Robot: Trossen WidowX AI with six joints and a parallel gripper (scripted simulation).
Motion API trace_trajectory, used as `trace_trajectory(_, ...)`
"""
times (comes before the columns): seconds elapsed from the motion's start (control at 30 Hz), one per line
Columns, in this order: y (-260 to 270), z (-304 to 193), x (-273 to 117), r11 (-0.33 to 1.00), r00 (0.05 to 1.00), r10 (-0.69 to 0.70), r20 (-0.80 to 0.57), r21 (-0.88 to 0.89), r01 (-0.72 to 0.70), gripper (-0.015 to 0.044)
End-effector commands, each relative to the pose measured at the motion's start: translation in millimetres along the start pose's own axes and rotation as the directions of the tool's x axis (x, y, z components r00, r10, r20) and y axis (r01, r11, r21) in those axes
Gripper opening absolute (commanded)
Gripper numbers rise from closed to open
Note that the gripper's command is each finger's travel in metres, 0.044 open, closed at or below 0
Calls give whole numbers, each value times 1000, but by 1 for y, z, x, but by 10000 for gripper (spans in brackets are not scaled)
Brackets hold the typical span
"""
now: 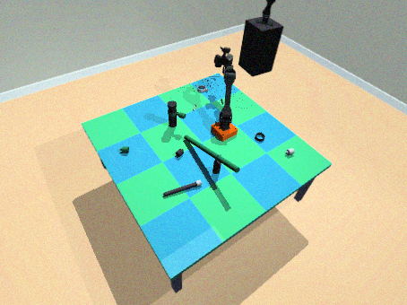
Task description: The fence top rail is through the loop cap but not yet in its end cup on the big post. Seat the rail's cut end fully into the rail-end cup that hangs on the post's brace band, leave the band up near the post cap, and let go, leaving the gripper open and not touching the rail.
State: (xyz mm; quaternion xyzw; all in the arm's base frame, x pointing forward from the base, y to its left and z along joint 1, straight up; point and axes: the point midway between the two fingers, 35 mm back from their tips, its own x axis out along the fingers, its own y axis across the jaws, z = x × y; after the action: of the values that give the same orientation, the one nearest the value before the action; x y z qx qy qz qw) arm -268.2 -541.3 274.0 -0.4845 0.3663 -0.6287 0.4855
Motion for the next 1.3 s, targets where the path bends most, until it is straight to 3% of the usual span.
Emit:
trace_trajectory(0.0, 1, 3, 1, 1000, 1000, 3, 3, 6, -3, 426)
trace_trajectory(0.3, 35, 128, 29, 957, 979, 156, 128, 225, -182, 440)
trace_trajectory(0.6, 65, 269, 13, 829, 902, 340, 266, 368, -421, 440)
trace_trajectory(0.93, 90, 408, -49, 625, 755, 517, 403, 425, -654, 440)
trace_trajectory(1.27, 100, 521, -159, 367, 529, 672, 518, 388, -846, 440)
